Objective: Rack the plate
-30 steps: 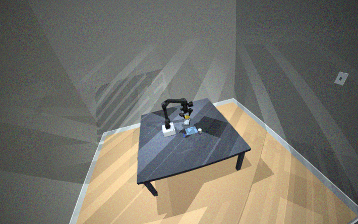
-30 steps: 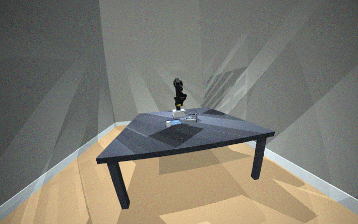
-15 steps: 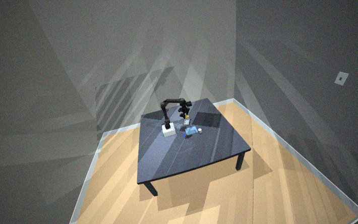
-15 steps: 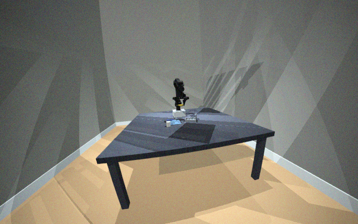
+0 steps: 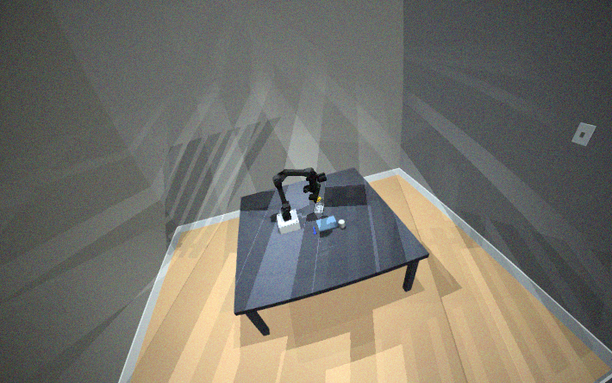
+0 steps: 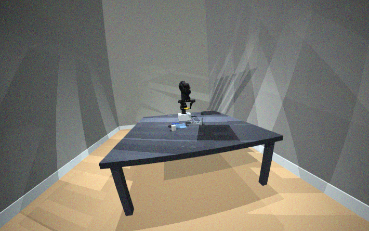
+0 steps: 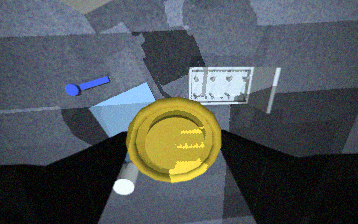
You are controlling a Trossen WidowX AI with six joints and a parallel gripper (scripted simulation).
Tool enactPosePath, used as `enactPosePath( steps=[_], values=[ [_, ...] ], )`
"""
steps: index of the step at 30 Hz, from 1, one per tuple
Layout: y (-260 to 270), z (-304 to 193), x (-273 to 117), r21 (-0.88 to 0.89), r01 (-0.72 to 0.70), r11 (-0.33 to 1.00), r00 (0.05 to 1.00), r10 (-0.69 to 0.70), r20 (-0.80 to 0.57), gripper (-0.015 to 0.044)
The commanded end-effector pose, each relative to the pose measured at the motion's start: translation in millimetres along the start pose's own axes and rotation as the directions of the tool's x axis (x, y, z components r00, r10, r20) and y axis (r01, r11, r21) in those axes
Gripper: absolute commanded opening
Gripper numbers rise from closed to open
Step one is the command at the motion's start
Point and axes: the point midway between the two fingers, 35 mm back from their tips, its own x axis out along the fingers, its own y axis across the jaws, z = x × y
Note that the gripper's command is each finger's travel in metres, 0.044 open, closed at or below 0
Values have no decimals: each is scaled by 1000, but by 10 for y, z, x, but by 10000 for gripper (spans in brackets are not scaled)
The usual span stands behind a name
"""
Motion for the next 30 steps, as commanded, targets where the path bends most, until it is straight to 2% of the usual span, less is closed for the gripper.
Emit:
enactPosePath(
  steps=[1,15,30],
  values=[
    [-8,22,86,4,22,1000,999,-22,35,0],
    [-55,70,651,248,204,947,928,-268,258,0],
    [-74,147,1084,576,318,753,733,-581,354,0]
  ],
)
